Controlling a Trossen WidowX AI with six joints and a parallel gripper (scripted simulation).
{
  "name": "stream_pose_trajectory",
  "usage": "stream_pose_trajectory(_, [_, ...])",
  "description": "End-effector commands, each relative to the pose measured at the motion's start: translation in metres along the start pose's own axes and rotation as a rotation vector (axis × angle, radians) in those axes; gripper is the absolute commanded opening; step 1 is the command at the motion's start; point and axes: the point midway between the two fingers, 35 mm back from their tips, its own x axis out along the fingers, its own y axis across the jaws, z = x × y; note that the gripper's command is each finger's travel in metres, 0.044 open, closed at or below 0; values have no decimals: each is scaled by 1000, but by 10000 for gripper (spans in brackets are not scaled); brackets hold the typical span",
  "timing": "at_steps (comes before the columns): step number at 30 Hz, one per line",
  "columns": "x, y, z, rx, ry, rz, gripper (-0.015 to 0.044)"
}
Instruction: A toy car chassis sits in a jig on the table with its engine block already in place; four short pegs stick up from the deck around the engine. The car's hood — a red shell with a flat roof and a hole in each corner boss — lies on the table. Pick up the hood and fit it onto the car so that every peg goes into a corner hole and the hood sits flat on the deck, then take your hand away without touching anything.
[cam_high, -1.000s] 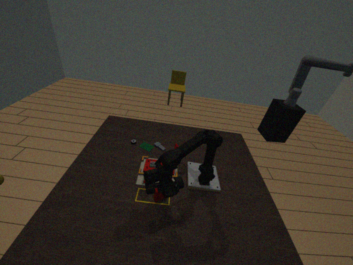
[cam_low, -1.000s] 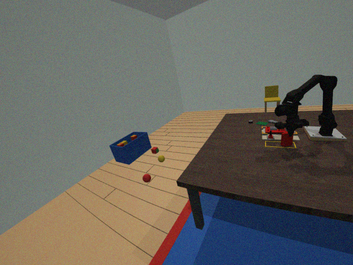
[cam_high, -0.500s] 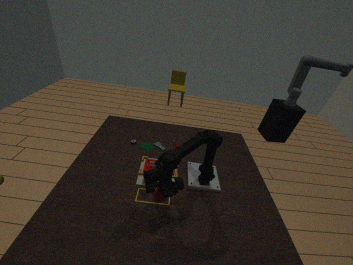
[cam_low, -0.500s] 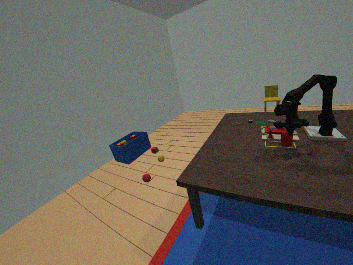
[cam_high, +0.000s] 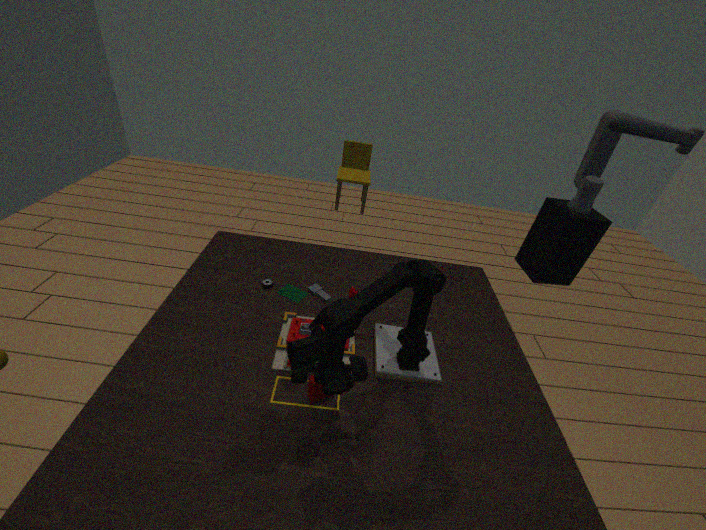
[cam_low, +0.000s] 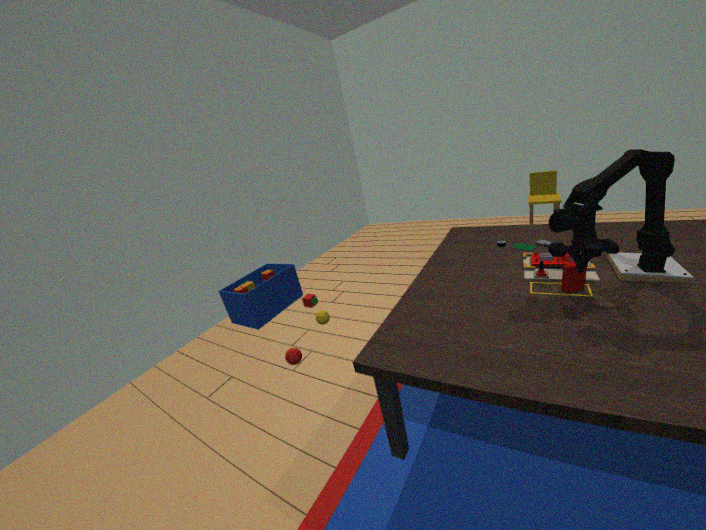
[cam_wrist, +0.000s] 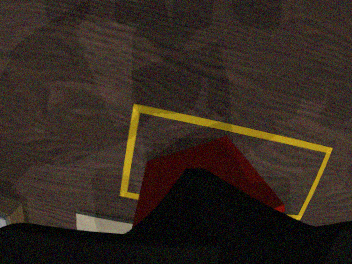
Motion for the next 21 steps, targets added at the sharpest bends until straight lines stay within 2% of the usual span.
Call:
stream_pose_trajectory(1, [-1,-2,-1,21,4,-6,0])
stream_pose_trajectory(21, [-1,-2,-2,126,4,-6,0])
